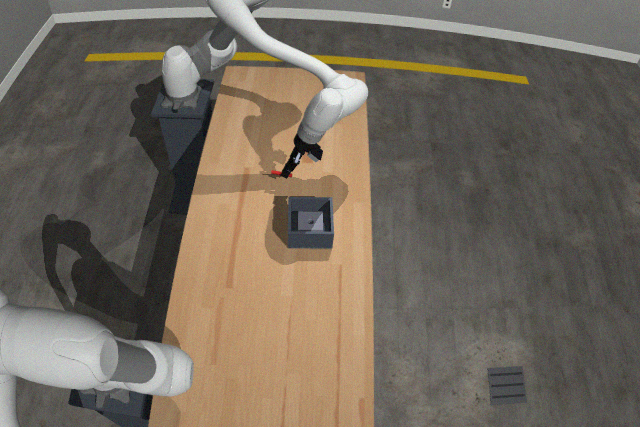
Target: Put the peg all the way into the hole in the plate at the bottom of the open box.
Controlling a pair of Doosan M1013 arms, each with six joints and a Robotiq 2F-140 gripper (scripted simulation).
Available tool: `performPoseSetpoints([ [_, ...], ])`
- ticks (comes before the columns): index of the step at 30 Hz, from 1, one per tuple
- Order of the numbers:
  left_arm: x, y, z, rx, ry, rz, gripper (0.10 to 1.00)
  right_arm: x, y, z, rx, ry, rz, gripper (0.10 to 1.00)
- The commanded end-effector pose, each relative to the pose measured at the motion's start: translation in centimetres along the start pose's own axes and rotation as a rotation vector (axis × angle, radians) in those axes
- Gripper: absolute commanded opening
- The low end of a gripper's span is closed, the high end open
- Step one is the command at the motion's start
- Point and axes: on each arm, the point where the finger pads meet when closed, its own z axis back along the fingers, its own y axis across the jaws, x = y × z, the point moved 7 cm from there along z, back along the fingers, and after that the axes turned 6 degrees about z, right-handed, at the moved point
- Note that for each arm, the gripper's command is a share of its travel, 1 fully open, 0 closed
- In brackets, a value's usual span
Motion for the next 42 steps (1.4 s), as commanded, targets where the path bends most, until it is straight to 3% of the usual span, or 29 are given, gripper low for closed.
performPoseSetpoints([
  [1,0.04,-0.23,0.07,0.034,0.002,0.093,0.099,0.01,-0.01,0.05,0.0,0.001,0.0,1.0],
  [13,0.1,-0.81,0.03,0.118,-0.007,0.324,0.099,0.01,-0.01,0.05,0.0,0.001,0.0,1.0],
  [36,0.15,-1.0,0.0,0.146,-0.01,0.401,0.099,0.01,-0.01,0.05,0.0,0.001,0.0,1.0],
  [42,0.3,-0.96,-0.02,0.143,0.013,0.403,0.099,0.01,-0.01,0.05,0.0,0.001,0.0,1.0],
])
